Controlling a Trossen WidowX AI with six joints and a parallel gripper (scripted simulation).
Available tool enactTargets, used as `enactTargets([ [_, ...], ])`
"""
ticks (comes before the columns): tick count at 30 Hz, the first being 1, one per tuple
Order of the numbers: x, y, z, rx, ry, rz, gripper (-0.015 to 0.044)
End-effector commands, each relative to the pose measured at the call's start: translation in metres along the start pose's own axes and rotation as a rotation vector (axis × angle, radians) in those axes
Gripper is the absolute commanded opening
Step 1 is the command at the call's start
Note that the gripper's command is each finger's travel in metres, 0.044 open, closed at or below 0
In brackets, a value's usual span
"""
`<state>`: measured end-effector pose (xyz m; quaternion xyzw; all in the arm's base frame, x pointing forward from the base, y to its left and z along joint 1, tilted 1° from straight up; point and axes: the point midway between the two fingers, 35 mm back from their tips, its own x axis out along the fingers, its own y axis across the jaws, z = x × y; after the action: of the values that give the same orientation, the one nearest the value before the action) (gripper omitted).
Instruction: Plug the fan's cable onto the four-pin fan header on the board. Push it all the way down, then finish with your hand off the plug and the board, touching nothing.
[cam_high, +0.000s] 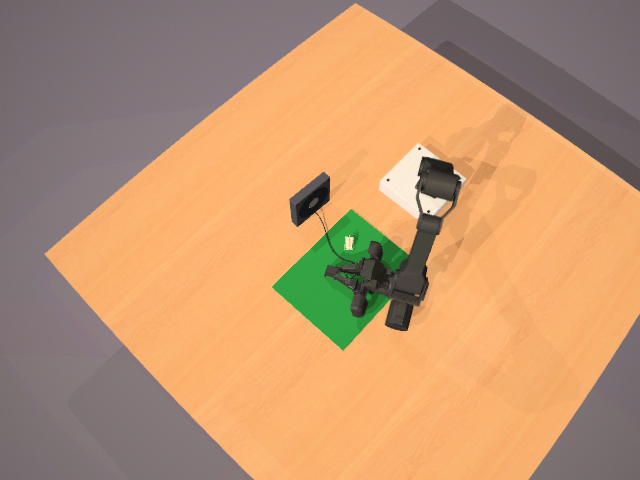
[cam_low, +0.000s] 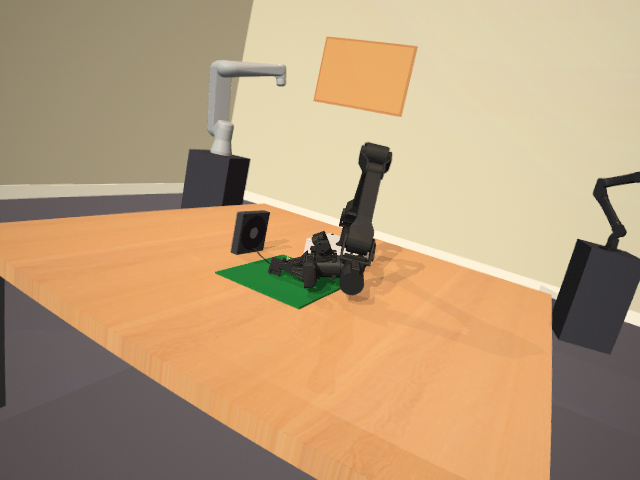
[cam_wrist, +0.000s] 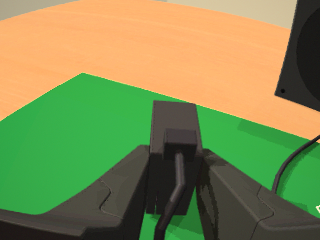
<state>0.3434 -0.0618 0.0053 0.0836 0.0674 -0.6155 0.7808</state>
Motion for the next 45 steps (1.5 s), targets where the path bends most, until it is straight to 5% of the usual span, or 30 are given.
enactTargets([
  [1,0.0,0.0,0.0,0.0,0.0,0.0,0.0],
  [5,0.0,0.0,0.0,0.0,0.0,0.0,0.0],
  [11,0.0,0.0,0.0,0.0,0.0,0.0,0.014],
  [45,-0.019,0.003,0.0,-0.002,0.024,0.01,0.014],
])
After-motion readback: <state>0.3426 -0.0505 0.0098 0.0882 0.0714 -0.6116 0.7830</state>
